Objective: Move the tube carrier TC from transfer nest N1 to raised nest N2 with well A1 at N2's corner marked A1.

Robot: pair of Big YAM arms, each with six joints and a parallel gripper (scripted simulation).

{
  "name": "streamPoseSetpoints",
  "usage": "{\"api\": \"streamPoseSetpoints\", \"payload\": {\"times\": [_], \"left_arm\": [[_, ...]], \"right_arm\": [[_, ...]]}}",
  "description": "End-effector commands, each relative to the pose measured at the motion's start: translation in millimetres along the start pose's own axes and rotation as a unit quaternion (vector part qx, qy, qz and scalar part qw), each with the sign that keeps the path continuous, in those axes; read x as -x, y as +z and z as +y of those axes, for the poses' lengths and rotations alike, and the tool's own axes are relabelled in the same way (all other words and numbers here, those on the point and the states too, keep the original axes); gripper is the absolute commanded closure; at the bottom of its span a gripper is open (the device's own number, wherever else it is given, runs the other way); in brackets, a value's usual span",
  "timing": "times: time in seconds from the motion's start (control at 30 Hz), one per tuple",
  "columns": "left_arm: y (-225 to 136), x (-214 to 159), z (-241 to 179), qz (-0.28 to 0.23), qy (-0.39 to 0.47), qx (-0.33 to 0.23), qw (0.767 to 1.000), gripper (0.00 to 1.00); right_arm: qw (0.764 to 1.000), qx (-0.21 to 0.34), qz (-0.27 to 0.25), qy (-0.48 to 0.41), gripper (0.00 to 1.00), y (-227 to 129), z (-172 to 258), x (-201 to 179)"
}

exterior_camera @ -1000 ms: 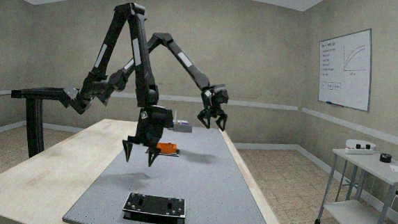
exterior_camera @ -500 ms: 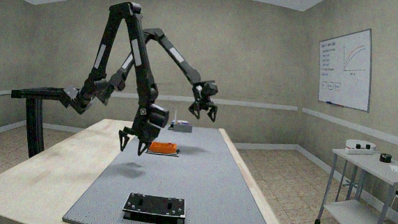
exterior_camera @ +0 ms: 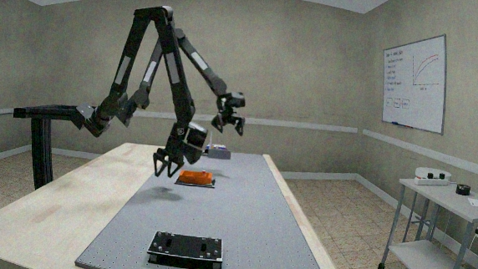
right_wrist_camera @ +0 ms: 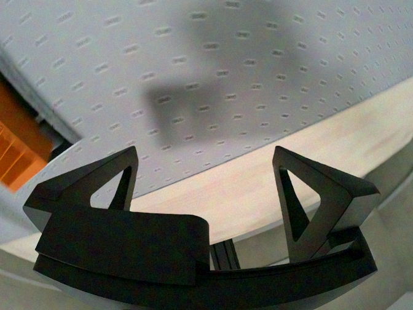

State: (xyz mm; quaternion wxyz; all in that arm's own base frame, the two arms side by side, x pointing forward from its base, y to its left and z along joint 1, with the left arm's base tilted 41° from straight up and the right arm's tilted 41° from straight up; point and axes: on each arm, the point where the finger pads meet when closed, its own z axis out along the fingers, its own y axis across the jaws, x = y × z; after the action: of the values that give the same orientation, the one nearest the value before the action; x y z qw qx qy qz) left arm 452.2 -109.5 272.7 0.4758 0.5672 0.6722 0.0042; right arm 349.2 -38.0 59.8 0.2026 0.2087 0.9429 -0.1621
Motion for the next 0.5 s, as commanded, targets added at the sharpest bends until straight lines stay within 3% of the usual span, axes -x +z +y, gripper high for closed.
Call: {"api": "streamPoseSetpoints", "payload": {"times": [0.0,0.17,0.47], "left_arm": [[-41.7,-5.0,-21.2,-0.022,0.048,0.001,0.999,0.0],[-59.8,-15.2,-51.2,-0.042,0.063,-0.01,0.997,0.0],[-82.6,-28.8,-91.4,-0.07,0.079,-0.014,0.994,0.0]], "right_arm": [[0.995,0.063,-0.063,-0.035,0.0,-34.9,66.1,30.0],[0.984,0.1,-0.089,-0.121,0.0,-50.8,111.9,36.2],[0.974,0.129,-0.131,-0.133,0.0,-66.2,167.7,52.7]]}}
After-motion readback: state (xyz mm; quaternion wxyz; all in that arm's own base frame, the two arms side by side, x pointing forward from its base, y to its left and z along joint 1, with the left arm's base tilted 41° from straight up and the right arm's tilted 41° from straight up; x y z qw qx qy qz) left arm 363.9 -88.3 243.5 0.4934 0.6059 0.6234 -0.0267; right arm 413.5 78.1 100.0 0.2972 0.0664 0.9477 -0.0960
